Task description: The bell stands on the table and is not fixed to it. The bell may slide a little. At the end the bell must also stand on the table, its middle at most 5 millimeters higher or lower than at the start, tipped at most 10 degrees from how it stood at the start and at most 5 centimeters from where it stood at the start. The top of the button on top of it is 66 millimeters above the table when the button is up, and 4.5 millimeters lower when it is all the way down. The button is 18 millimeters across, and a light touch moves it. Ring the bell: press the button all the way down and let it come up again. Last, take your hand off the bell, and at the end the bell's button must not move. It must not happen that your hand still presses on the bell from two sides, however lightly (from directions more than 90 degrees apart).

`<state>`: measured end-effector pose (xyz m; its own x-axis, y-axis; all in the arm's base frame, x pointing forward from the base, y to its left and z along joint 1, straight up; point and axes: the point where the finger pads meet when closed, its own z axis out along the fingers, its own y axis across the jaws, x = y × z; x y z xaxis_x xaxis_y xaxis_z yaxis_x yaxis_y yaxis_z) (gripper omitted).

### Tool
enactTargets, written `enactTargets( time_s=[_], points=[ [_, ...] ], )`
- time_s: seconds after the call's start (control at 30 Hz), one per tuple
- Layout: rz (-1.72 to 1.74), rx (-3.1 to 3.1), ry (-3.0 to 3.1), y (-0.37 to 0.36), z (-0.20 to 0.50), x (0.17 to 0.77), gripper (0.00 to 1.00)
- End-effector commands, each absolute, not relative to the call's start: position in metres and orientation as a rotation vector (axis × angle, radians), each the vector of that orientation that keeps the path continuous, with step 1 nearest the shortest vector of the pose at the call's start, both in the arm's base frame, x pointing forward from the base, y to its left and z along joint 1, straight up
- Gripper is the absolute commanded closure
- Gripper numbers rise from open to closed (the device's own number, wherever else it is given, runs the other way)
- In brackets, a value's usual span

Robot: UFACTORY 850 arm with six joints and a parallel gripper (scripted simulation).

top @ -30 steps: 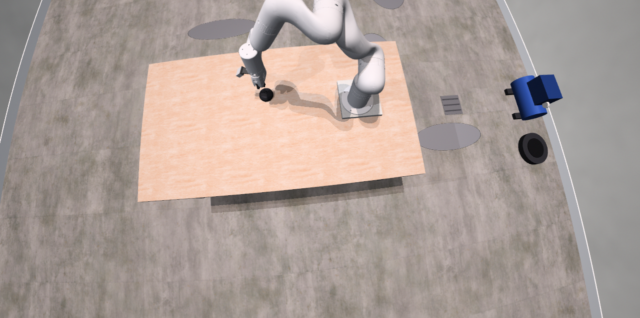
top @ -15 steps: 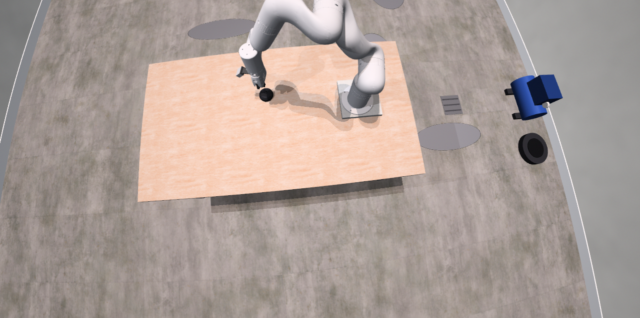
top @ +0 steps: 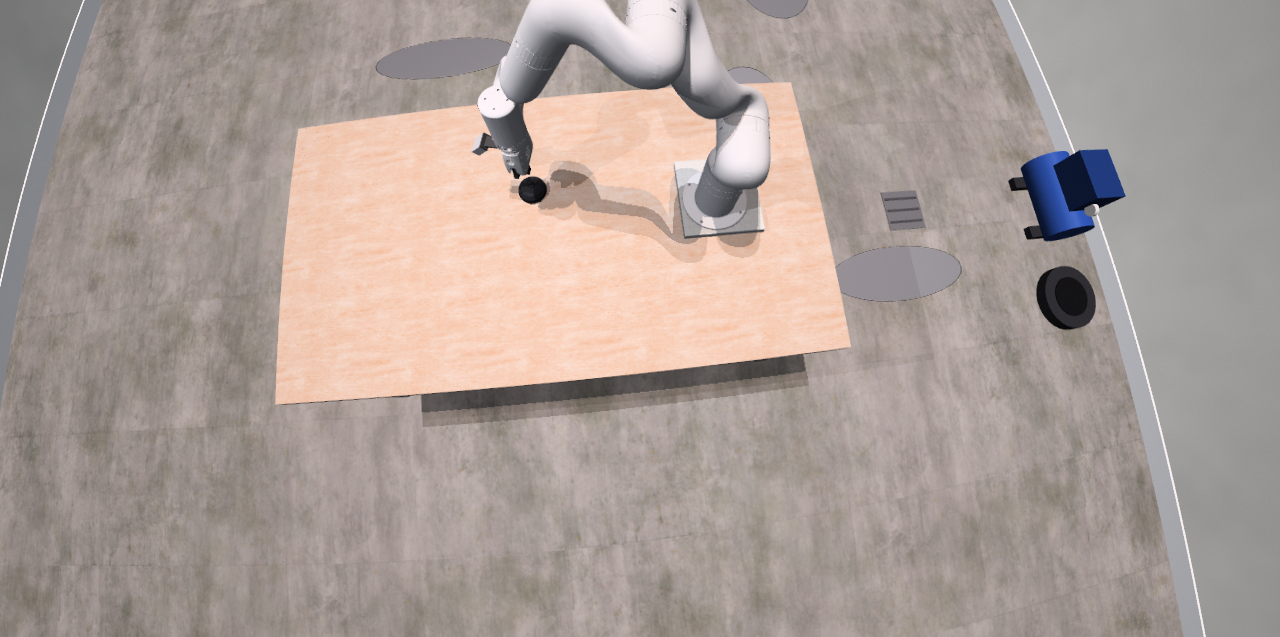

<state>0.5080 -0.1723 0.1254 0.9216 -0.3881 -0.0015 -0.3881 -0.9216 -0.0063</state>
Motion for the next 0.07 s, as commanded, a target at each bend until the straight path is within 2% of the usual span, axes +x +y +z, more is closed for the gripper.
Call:
enactTargets(
  time_s=[0.0,0.03],
  points=[
    [-0.003,-3.073,0.621,-0.1726,0.1262,0.5088,1.0],
    [-0.003,-3.073,0.621,-0.1726,0.1262,0.5088,1.0]
  ],
)
